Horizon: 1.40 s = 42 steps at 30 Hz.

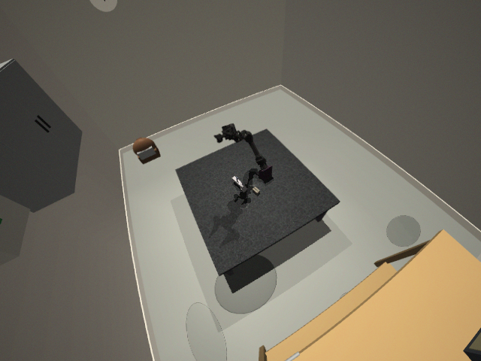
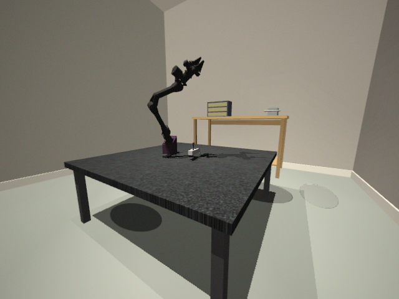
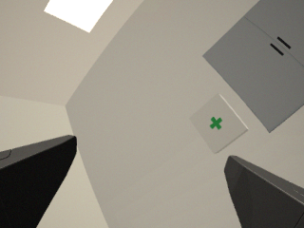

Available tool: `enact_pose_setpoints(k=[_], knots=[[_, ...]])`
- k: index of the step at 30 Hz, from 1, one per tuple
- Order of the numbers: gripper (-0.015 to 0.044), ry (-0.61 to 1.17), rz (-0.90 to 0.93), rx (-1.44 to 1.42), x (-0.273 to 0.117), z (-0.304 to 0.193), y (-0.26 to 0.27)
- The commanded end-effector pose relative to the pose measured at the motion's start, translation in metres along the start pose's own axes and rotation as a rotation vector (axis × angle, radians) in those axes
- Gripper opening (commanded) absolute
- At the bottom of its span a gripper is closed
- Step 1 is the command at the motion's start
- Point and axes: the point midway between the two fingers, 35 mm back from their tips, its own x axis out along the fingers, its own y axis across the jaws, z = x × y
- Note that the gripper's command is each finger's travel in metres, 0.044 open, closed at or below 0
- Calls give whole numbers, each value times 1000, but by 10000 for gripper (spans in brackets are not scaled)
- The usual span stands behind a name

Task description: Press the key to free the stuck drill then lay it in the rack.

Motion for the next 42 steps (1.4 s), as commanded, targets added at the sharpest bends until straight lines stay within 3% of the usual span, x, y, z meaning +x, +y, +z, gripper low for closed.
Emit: enact_pose_setpoints(k=[1,9,15,22,30,42], knots=[[374,0,0,0,0,0,0],[164,7,-2,-1,0,-2,-1],[6,268,-98,-36,-5,-76,-37],[0,646,-268,-90,-43,-173,-97],[0,1079,-490,-163,-127,-255,-166],[0,1762,-820,-313,-302,-291,-243]])
